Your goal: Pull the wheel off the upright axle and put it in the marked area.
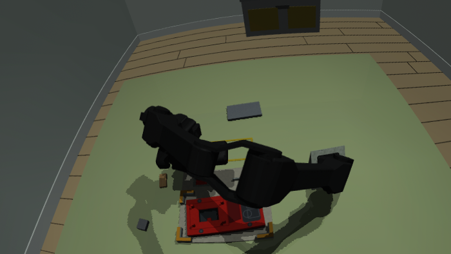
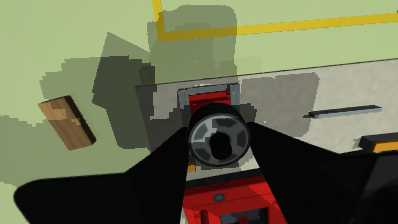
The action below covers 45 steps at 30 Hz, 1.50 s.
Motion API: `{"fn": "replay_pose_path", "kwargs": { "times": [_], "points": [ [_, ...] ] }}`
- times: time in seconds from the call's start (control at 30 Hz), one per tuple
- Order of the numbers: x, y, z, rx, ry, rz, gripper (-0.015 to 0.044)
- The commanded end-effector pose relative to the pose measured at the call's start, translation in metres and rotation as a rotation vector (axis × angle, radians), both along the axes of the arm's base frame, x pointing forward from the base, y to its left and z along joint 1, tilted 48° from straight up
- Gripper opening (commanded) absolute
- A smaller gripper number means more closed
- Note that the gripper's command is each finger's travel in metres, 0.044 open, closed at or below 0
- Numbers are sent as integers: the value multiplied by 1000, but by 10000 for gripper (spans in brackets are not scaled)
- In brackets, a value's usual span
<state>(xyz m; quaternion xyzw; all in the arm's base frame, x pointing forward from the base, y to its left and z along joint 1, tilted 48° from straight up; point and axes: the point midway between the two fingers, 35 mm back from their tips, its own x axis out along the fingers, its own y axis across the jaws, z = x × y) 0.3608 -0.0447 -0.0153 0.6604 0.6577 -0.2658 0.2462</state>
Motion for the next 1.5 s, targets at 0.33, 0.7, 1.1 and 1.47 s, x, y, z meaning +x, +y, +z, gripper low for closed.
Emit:
{"fn": "replay_pose_path", "kwargs": {
  "times": [0.33,0.7,1.1,1.47],
  "points": [
    [0,-7,4,-3,-2,-5,0],
    [0,-10,7,-3,-3,-6,0],
    [0,-13,10,-3,-4,-7,0],
    [0,-15,12,-4,-5,-8,0]
  ]
}}
